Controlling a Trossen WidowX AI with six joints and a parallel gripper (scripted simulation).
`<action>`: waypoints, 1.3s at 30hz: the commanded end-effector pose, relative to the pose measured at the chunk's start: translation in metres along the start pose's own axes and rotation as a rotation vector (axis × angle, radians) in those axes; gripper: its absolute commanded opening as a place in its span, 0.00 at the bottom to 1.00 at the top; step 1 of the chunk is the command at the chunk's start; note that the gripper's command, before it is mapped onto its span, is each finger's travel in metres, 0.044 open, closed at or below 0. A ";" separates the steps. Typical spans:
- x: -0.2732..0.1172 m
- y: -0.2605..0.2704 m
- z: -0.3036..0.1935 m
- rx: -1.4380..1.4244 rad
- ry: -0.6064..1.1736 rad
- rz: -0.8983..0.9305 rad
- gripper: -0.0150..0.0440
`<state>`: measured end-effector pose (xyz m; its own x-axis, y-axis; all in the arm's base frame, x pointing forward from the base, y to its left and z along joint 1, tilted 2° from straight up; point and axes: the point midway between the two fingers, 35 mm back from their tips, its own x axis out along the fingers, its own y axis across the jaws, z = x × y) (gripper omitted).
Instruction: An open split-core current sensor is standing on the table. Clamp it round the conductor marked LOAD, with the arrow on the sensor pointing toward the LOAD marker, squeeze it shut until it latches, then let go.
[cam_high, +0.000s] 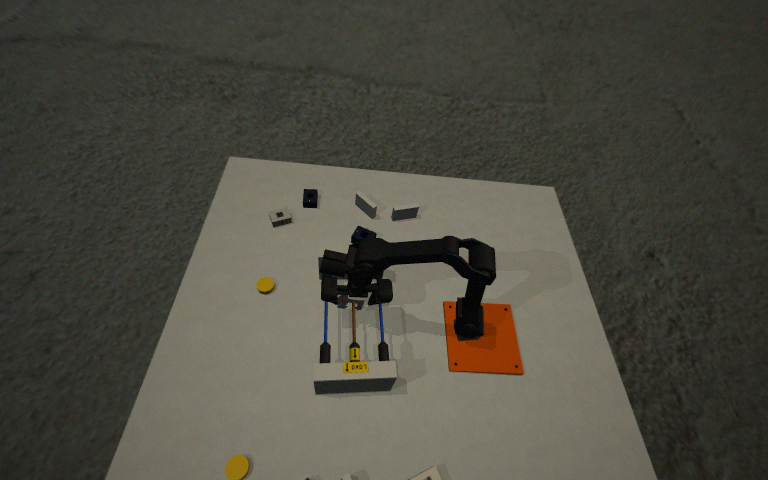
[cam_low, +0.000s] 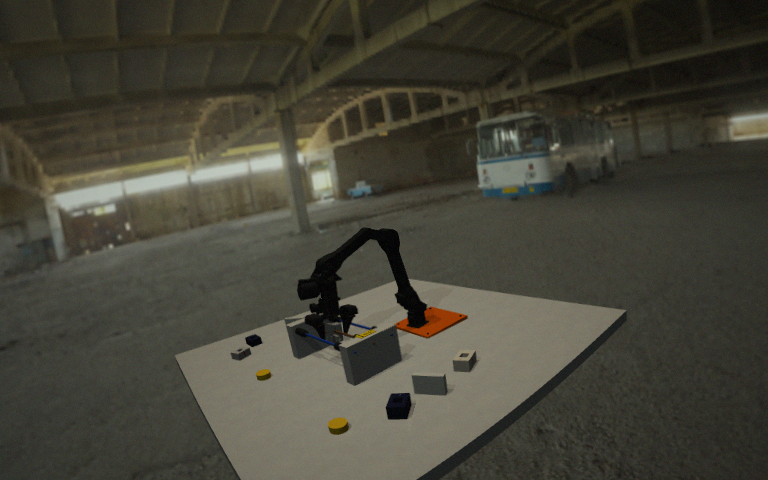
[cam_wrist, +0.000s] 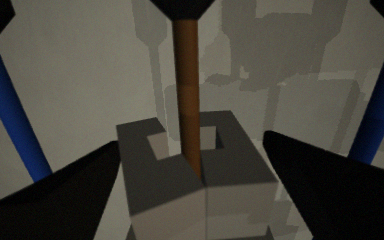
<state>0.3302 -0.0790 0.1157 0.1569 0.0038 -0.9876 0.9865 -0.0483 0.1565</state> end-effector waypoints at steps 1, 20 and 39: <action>0.000 0.000 0.000 0.000 0.000 0.000 0.99; 0.000 0.000 0.000 0.000 0.000 0.000 0.77; -0.001 0.000 0.000 0.001 0.000 0.041 0.43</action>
<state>0.3309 -0.0796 0.1156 0.1700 0.0001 -0.9854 0.9843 -0.0488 0.1698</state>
